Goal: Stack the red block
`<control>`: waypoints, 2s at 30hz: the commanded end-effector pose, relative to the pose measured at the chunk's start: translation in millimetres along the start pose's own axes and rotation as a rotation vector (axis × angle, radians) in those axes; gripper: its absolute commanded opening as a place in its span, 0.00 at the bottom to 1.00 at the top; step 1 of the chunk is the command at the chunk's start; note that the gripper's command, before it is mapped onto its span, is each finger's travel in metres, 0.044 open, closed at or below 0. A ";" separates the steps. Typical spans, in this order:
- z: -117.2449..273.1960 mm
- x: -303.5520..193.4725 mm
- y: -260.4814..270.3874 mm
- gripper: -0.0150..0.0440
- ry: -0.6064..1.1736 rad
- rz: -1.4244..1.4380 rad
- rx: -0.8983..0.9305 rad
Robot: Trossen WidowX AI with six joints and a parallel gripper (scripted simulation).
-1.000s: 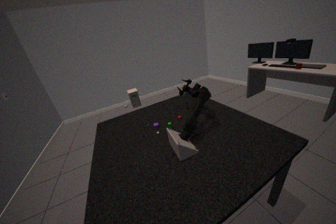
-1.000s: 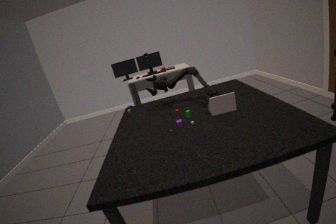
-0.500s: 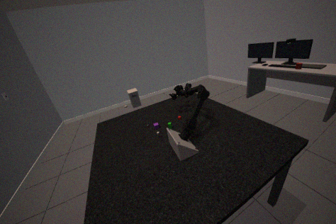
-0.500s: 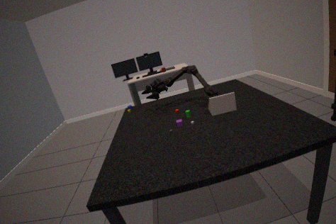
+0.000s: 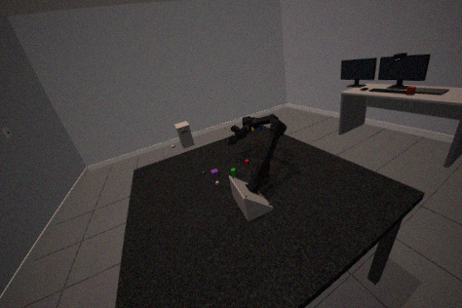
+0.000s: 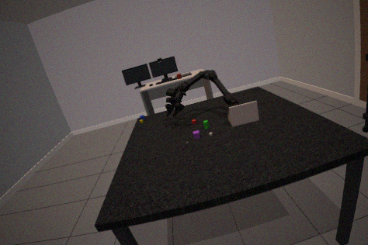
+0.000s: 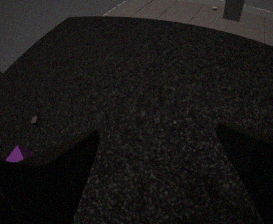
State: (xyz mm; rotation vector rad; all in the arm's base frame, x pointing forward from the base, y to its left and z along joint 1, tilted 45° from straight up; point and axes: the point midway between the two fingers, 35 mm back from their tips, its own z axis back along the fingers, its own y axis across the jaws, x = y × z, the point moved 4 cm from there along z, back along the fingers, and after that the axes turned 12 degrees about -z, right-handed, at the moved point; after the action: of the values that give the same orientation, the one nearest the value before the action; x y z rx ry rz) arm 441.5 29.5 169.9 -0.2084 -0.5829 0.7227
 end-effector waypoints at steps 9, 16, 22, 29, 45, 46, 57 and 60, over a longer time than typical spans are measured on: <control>54.3 -83.8 62.5 1.00 0.810 0.057 -0.268; 60.6 -86.2 63.3 1.00 0.847 0.081 -0.301; 60.6 -86.2 63.3 1.00 0.847 0.081 -0.301; 55.4 -91.8 60.6 1.00 0.847 0.081 -0.301; 33.7 -119.5 48.5 1.00 0.847 0.081 -0.303; 32.7 -120.6 48.0 1.00 0.847 0.081 -0.303; 21.5 -133.7 42.4 1.00 0.847 0.081 -0.304; 18.6 -137.4 41.0 1.00 0.847 0.081 -0.304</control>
State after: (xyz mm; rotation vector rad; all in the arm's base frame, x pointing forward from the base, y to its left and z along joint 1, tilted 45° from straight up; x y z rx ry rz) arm 326.1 -27.5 116.1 -0.7739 0.1264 0.5502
